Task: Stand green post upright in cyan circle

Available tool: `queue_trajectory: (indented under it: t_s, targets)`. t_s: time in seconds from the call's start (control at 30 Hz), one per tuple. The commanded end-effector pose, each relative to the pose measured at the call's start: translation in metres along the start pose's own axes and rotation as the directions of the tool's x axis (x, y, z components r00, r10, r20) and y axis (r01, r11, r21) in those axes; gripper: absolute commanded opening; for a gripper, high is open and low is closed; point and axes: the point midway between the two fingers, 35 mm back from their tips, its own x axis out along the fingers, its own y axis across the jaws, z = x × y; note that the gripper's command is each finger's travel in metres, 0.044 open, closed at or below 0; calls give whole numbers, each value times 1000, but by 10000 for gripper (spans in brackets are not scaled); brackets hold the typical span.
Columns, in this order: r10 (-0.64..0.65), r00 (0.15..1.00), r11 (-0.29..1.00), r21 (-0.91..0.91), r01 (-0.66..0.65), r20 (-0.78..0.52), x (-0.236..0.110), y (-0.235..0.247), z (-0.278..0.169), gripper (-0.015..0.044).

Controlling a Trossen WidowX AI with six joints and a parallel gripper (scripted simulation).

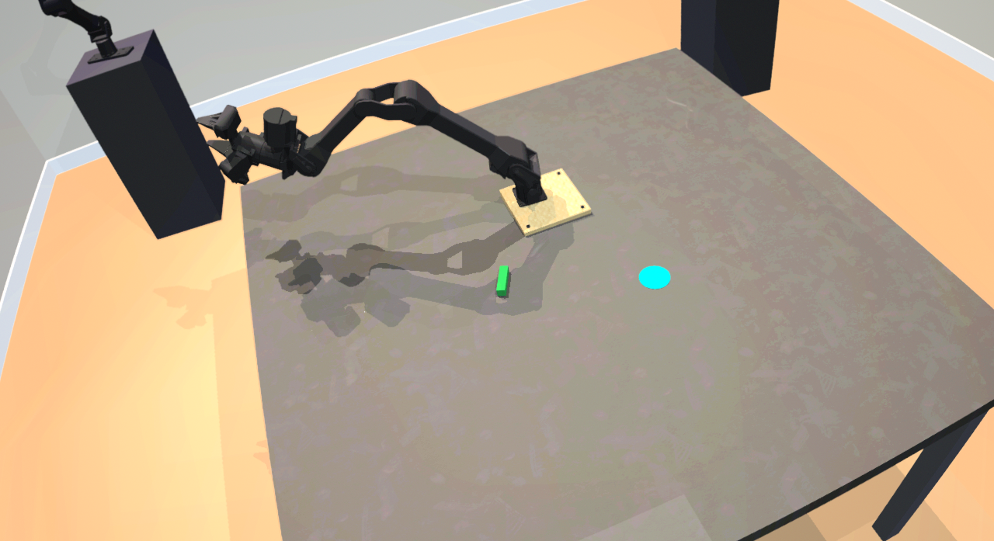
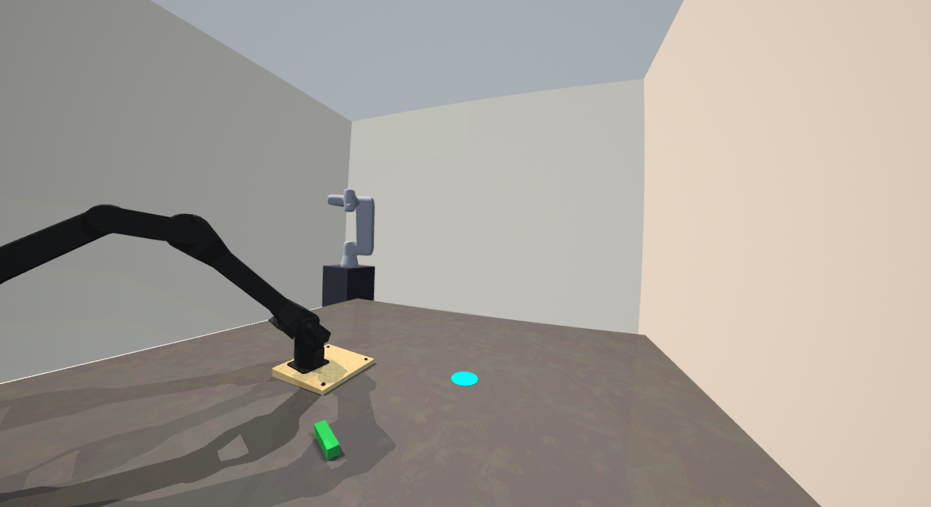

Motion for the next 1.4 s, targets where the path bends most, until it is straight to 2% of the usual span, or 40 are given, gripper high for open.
queue_trajectory:
  t_s: [0.0,0.17,0.2,0.43,0.73,1.03,1.2,1.37]
  targets:
    - [4,1000,1000,6,-4,7,-1,-1,3,374]
    - [113,975,981,132,-139,190,-27,-16,72,243]
    - [137,963,972,155,-176,232,-36,-19,87,233]
    - [297,815,857,238,-458,497,-112,-45,178,233]
    - [479,498,597,148,-788,723,-247,-77,246,233]
    - [636,125,265,-63,-962,762,-397,-103,250,233]
    - [713,-66,77,-171,-982,698,-475,-114,223,233]
    - [783,-224,-96,-243,-965,581,-543,-122,180,233]
